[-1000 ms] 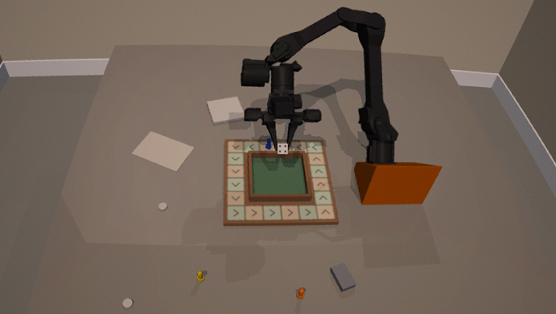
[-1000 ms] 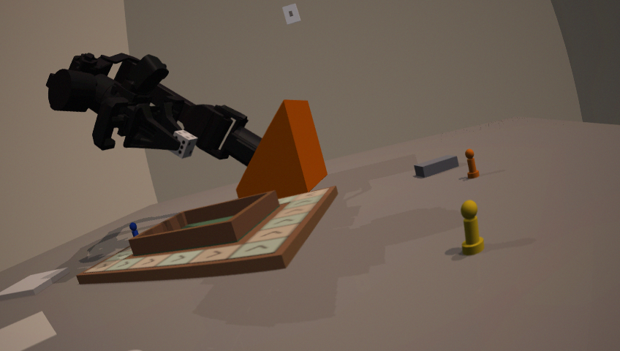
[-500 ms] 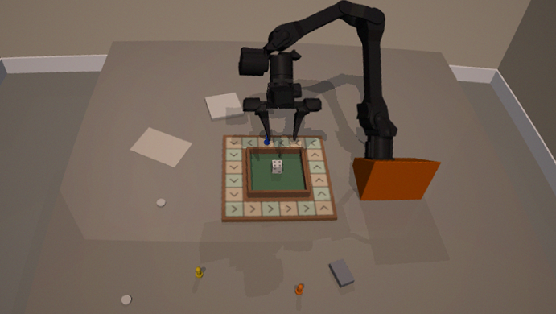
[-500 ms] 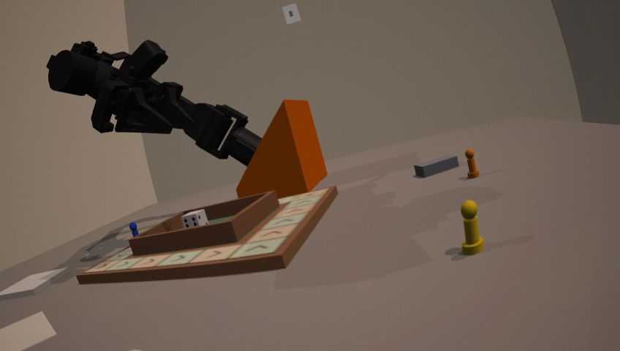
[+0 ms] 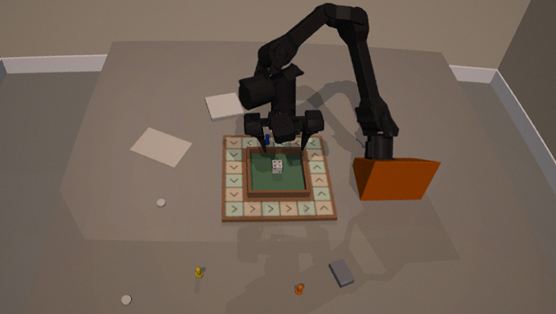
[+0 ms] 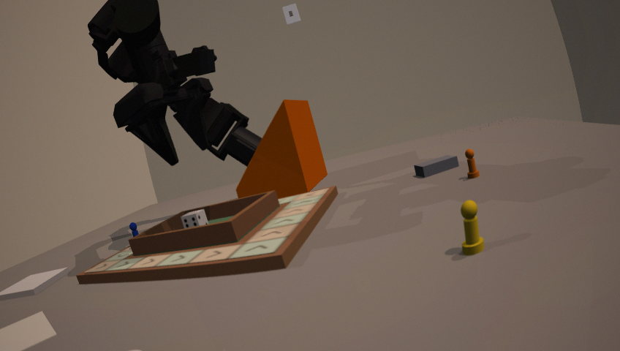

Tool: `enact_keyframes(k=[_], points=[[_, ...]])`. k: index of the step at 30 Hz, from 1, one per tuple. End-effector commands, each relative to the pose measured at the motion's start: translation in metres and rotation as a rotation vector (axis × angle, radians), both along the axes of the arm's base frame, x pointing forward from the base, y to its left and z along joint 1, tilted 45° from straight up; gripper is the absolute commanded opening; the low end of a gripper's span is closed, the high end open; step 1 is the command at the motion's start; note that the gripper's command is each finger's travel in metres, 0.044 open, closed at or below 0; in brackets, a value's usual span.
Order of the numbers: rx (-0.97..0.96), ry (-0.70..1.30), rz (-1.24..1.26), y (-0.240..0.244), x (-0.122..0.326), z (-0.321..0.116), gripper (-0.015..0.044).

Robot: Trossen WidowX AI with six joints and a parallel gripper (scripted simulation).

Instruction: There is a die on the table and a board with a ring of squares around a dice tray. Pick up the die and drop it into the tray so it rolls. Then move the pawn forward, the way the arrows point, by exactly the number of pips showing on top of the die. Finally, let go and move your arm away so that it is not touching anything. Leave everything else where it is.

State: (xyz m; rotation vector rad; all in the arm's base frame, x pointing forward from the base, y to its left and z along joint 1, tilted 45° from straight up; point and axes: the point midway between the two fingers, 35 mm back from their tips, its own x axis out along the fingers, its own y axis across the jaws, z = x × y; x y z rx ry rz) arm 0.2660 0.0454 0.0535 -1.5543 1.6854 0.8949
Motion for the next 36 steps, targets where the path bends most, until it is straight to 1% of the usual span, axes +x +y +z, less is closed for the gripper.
enact_keyframes(k=[1, 3, 4, 5, 7, 8, 14, 22, 25, 28, 36], points=[[-0.203, -0.057, 0.054, 0.002, 0.007, -0.002, 0.044], [-0.203, -0.057, 0.054, 0.002, 0.007, -0.002, 0.044], [-0.126, -0.019, 0.038, 0.002, 0.002, -0.005, 0.044], [-0.126, -0.019, 0.038, 0.002, 0.002, -0.005, 0.044], [-0.131, -0.068, -0.024, -0.001, 0.004, -0.003, 0.0387], [-0.136, -0.129, -0.101, -0.006, 0.006, 0.0, 0.0361], [-0.167, -0.58, -0.667, -0.04, 0.02, 0.021, 0.0204], [-0.188, -1.184, -1.41, -0.086, 0.029, 0.049, 0.02], [-0.187, -1.329, -1.58, -0.098, 0.03, 0.057, 0.02], [-0.185, -1.375, -1.636, -0.1, 0.028, 0.058, 0.02], [-0.185, -1.375, -1.636, -0.1, 0.027, 0.058, 0.02]])
